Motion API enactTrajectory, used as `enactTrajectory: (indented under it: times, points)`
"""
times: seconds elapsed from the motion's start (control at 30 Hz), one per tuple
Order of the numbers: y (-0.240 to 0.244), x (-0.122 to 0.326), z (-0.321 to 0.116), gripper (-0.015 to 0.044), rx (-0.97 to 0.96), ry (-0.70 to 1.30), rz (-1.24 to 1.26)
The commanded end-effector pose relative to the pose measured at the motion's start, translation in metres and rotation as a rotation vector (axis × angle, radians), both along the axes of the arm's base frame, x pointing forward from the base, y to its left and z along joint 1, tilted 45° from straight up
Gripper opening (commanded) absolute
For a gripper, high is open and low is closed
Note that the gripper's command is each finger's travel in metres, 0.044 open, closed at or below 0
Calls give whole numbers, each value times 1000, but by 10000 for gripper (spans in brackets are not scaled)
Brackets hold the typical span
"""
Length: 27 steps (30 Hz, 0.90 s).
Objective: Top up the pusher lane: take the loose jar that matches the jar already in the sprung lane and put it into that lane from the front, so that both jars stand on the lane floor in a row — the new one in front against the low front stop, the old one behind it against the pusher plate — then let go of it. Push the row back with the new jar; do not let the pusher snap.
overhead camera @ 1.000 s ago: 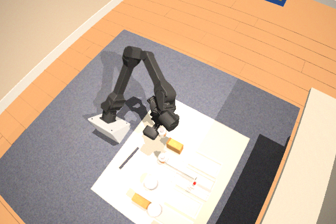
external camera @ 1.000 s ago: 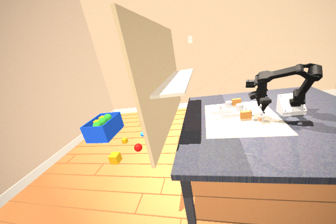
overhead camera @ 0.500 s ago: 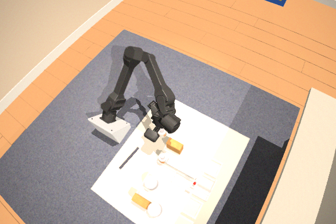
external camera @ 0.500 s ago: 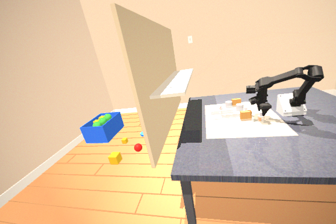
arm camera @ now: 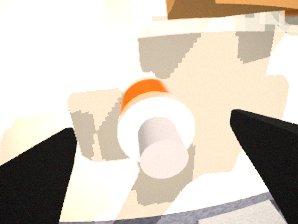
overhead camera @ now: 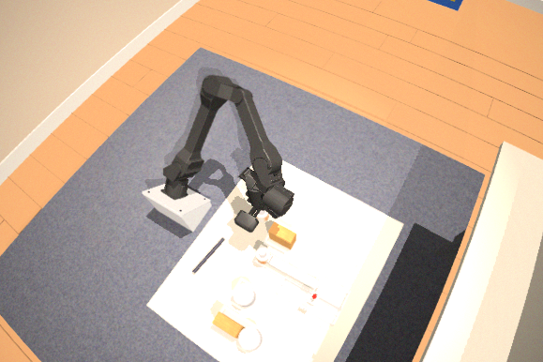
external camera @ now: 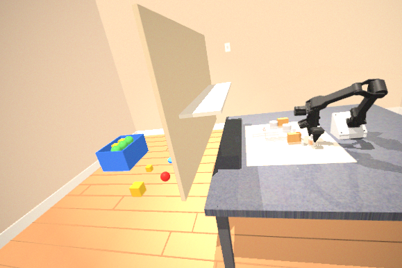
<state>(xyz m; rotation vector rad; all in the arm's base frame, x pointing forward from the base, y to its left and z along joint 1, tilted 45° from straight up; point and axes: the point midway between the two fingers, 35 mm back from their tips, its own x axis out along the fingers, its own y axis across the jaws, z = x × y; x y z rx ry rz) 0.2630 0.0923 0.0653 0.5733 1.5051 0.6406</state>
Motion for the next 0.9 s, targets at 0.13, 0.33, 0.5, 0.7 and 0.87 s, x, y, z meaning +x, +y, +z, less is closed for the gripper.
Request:
enactTrajectory:
  times: [0.13, 0.33, 0.5, 0.7, 0.87]
  points:
    - [10, -3, -11, 440, 5, 11, -3]
    - [11, -3, -12, 335, 5, 11, -3]
    - [11, -3, -12, 204, 5, 11, -3]
    - [11, -3, -12, 144, 5, 11, -3]
    - [0, 0, -3, 13, 0, 11, -4]
